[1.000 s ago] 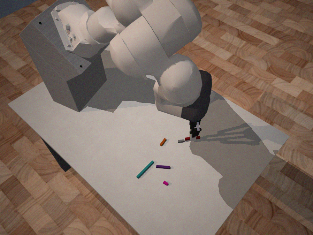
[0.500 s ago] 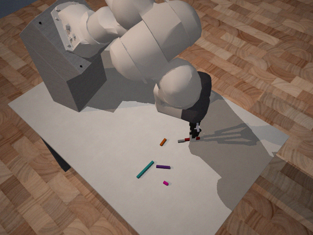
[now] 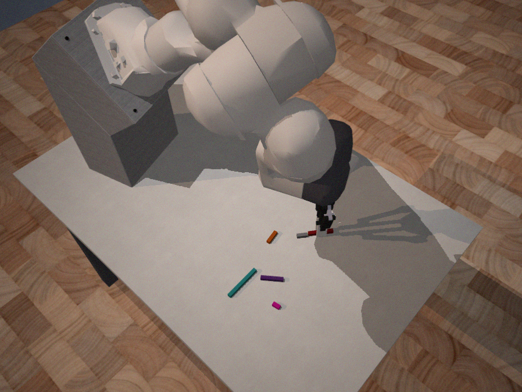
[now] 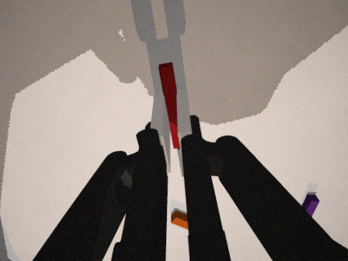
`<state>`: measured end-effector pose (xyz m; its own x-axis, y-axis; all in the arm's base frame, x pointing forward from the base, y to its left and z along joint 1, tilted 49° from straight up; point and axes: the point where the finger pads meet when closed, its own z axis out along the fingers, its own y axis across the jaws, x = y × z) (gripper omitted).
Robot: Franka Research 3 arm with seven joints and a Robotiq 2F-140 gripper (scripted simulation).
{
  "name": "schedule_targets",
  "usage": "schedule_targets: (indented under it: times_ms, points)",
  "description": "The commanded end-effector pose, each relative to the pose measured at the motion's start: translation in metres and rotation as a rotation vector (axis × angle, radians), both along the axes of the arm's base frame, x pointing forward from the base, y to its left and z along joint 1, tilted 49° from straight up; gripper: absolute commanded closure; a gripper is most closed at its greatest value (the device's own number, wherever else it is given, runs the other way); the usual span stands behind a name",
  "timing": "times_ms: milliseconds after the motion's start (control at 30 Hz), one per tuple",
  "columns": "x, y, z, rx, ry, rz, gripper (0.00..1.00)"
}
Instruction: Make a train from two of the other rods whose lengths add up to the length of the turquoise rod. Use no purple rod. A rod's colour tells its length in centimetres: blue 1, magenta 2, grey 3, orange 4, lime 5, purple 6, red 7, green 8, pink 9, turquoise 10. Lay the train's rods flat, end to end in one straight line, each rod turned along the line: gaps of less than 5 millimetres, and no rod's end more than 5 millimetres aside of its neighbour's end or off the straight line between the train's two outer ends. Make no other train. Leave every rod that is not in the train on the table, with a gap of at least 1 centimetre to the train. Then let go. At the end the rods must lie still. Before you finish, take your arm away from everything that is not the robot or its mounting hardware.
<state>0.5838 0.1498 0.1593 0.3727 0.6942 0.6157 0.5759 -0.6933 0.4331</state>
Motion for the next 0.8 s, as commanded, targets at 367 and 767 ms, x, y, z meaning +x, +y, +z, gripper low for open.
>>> schedule_targets:
  times_ms: [367,767]
  points:
    - [0.0011,-0.0009,-0.0003,0.002,0.000,-0.004,0.97]
    - [0.0011,-0.0009,-0.0003,0.002,0.000,-0.004,0.95]
